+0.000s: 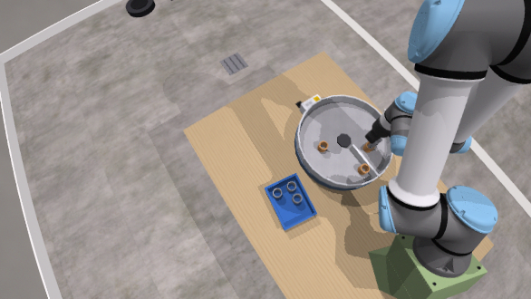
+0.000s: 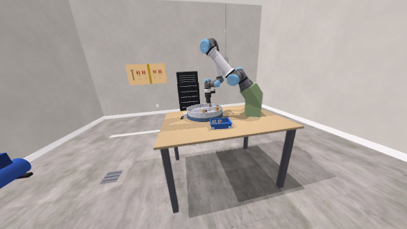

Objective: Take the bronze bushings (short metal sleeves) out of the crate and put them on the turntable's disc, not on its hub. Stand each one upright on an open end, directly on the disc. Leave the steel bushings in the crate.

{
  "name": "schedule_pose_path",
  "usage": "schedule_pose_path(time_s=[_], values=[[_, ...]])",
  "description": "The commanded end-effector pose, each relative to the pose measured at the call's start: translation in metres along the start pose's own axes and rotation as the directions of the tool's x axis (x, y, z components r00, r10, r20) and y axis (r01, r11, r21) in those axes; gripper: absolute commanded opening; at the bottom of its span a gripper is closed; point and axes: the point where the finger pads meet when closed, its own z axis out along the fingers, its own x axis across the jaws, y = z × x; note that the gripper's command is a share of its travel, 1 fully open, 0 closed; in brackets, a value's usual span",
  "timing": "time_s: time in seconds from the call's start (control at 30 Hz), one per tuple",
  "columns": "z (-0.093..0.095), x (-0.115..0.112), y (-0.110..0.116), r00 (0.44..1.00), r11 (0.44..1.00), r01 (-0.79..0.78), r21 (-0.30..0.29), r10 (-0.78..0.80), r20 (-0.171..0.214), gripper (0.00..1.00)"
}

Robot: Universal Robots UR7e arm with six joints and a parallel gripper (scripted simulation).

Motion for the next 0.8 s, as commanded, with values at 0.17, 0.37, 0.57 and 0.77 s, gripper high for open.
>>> schedule_pose_path(time_s=[0.17,0.37,0.57,0.77], values=[[-0.0004,-0.0011,0.0023,1.000,1.000,0.002,-0.003,-0.002,0.003,0.38],[-0.0004,-0.0011,0.0023,1.000,1.000,0.002,-0.003,-0.002,0.003,0.38],[-0.0005,-0.0011,0.0023,1.000,1.000,0.002,-0.003,-0.002,0.003,0.38],[-0.0059,-0.0005,0.0002,1.000,1.000,0.000,-0.001,0.000,0.002,0.38]])
